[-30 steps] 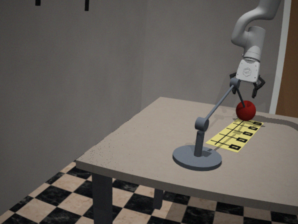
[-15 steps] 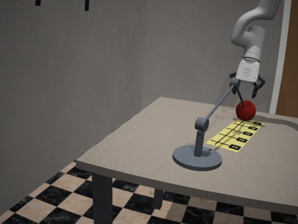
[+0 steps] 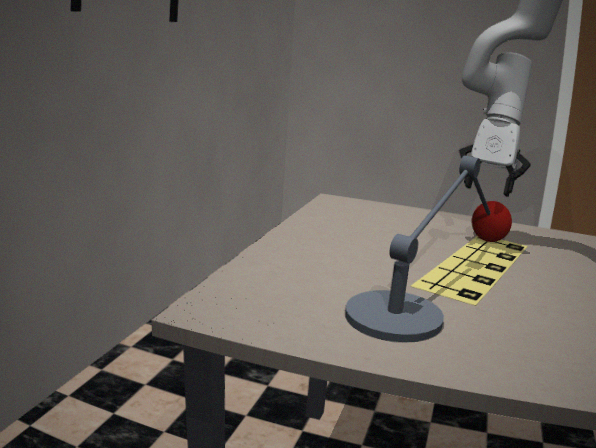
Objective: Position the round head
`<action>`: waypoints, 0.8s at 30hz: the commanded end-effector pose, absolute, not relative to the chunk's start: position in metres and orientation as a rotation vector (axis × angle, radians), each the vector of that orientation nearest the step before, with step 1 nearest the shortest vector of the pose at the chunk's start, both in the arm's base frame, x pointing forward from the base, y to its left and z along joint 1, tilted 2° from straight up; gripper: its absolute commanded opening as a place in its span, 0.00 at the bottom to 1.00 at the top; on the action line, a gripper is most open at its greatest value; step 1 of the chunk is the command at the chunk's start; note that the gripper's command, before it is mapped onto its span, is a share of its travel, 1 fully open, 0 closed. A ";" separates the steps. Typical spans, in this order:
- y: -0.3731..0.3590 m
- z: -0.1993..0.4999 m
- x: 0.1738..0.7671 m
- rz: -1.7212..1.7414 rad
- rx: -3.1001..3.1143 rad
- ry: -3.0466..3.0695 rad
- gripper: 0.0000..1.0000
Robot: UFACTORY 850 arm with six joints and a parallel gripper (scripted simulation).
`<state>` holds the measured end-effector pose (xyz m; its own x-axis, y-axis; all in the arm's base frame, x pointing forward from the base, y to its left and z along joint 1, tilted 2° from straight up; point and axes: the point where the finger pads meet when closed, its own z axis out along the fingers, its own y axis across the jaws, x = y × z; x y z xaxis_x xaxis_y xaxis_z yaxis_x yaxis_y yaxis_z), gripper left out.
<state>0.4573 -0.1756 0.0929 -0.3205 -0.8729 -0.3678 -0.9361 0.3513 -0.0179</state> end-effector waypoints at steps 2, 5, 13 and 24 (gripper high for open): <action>-0.176 0.094 0.458 0.282 -1.603 2.305 1.00; -0.176 0.094 0.458 0.282 -1.603 2.305 1.00; -0.176 0.094 0.458 0.282 -1.603 2.305 1.00; -0.180 0.106 0.456 0.282 -1.603 2.305 1.00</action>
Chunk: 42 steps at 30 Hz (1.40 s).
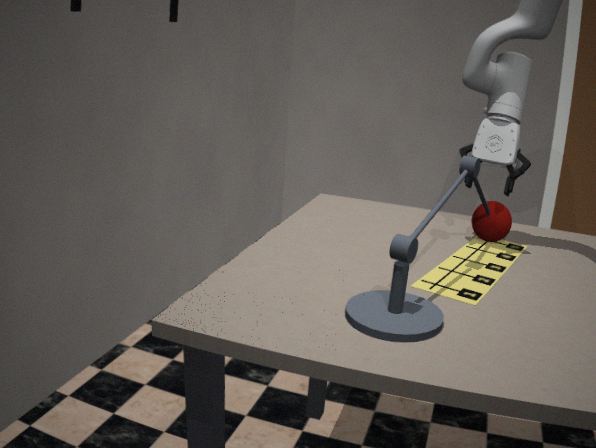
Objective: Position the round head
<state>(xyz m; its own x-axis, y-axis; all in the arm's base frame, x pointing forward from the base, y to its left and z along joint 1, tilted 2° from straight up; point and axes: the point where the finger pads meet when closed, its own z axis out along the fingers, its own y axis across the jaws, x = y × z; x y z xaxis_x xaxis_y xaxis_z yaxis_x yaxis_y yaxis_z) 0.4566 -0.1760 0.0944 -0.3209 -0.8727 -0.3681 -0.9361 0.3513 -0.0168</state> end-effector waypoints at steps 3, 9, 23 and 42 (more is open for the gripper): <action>-0.185 0.118 0.454 0.282 -1.603 2.305 1.00; -0.194 0.142 0.450 0.282 -1.603 2.305 1.00; -0.209 0.184 0.444 0.280 -1.603 2.304 1.00; -0.215 0.199 0.441 0.278 -1.603 2.304 1.00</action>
